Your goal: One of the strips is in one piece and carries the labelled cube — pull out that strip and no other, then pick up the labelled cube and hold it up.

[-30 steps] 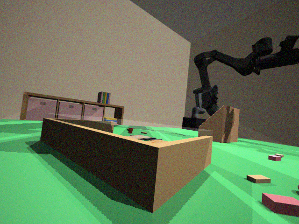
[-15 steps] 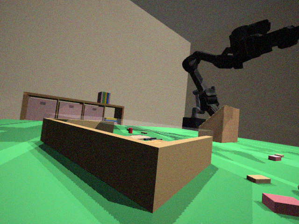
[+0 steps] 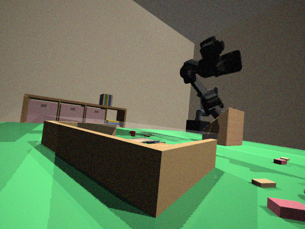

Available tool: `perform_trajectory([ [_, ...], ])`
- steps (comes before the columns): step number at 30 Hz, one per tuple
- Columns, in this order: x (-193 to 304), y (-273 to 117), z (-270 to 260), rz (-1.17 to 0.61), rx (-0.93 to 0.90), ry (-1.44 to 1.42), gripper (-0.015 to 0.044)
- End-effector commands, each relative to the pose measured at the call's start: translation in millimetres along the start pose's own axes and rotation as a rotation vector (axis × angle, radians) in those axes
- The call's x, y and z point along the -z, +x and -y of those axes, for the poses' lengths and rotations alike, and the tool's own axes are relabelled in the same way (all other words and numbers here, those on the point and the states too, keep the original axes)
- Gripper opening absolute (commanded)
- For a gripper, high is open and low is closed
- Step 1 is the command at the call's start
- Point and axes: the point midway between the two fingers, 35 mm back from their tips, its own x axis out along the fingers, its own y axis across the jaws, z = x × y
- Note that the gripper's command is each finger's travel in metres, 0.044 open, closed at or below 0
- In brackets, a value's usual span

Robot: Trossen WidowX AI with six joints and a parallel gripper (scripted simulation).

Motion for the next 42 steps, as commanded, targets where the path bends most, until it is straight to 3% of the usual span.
perform_trajectory([
  [1, 19.3, 7.3, 47.3, -0.089, 0.164, -0.019, 0.0400],
  [9, 23.2, 8.0, 56.7, -0.109, 0.197, -0.022, 0.0400],
  [12, 24.3, 19.3, 50.3, -0.171, 0.177, -0.035, 0.0321],
  [24, 64.2, 88.5, 10.7, -0.716, 0.076, -0.099, 0.0006],
  [32, 97.2, 109.6, 1.0, -1.050, 0.077, -0.117, 0.0000],
  [42, 104.8, 114.7, 2.1, -1.070, 0.078, -0.118, 0.0000],
])
